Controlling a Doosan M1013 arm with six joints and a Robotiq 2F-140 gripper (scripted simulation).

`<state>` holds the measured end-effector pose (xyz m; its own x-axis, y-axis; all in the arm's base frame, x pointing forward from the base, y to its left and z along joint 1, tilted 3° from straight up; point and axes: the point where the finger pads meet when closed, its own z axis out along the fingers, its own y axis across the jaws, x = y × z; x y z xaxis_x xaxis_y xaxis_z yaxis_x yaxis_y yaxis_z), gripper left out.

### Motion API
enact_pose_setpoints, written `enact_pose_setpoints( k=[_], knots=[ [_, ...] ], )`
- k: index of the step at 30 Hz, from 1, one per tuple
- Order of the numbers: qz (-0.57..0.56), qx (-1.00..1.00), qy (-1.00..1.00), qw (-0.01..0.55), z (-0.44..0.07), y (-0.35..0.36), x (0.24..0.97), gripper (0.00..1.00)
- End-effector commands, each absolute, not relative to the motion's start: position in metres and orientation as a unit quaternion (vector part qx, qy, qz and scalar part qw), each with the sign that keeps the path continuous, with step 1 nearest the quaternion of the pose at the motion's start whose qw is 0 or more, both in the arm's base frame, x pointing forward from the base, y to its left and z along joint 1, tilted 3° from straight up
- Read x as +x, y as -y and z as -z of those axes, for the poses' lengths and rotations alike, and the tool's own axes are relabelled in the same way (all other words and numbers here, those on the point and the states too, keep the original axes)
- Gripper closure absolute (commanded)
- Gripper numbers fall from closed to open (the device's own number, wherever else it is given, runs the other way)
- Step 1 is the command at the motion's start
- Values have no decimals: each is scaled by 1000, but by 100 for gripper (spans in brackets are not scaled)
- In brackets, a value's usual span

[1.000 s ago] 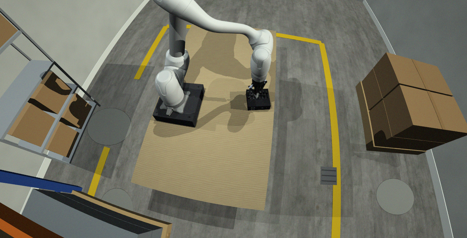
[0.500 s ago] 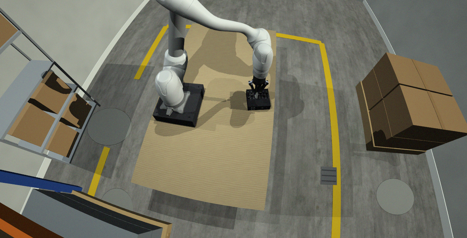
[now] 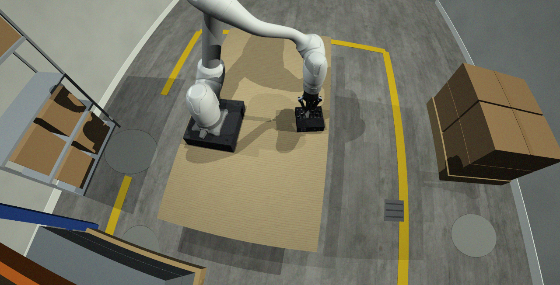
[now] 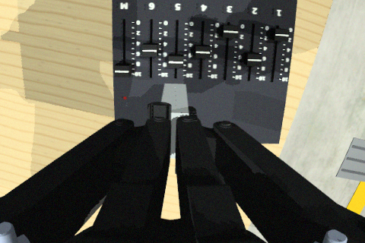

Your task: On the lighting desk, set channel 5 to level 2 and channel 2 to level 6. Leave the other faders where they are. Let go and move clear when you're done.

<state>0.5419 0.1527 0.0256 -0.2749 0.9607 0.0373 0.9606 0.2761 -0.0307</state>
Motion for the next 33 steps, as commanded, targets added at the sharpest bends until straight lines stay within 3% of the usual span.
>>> enact_pose_setpoints(
  k=[1, 33],
  knots=[
    [-1, -602, 798, 24, -26, -153, 542, 90],
    [-1, -602, 798, 24, -15, -153, 541, 90]
  ],
)
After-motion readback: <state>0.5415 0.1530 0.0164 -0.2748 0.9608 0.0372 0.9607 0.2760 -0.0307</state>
